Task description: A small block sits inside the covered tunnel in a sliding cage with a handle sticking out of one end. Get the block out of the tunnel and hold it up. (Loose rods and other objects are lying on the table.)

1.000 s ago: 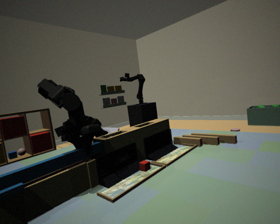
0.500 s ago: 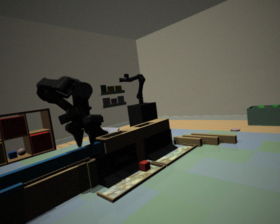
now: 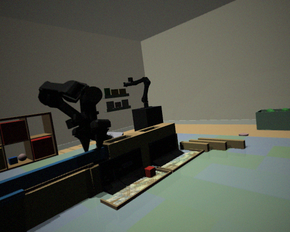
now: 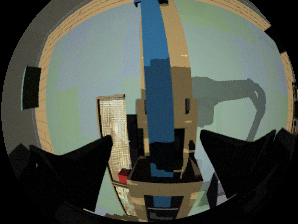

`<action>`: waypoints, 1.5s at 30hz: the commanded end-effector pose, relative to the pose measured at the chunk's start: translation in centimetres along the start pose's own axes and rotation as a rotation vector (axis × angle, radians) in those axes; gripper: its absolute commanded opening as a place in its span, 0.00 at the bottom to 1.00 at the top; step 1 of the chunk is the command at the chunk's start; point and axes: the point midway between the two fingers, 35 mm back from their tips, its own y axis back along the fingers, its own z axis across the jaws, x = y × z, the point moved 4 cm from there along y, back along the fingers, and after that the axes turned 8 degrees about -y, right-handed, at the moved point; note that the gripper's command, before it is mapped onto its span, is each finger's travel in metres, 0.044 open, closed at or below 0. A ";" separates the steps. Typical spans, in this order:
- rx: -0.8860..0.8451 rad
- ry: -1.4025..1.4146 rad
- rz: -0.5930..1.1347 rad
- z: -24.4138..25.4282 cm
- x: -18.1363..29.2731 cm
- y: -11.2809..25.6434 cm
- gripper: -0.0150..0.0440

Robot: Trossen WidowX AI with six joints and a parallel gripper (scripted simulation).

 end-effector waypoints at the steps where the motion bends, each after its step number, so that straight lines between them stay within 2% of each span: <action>1: 0.004 0.010 0.004 -0.3 0.3 -0.7 1.00; 16: 0.002 0.010 0.001 -0.9 0.6 -2.9 1.00; 31: 0.000 0.000 -0.003 -0.6 0.3 -2.4 0.33; 34: 0.000 0.000 -0.003 -0.6 0.3 -2.4 0.30; 35: 0.000 0.000 -0.003 -0.6 0.3 -2.4 0.25; 45: 0.003 0.002 0.002 -0.2 -2.0 -3.1 0.25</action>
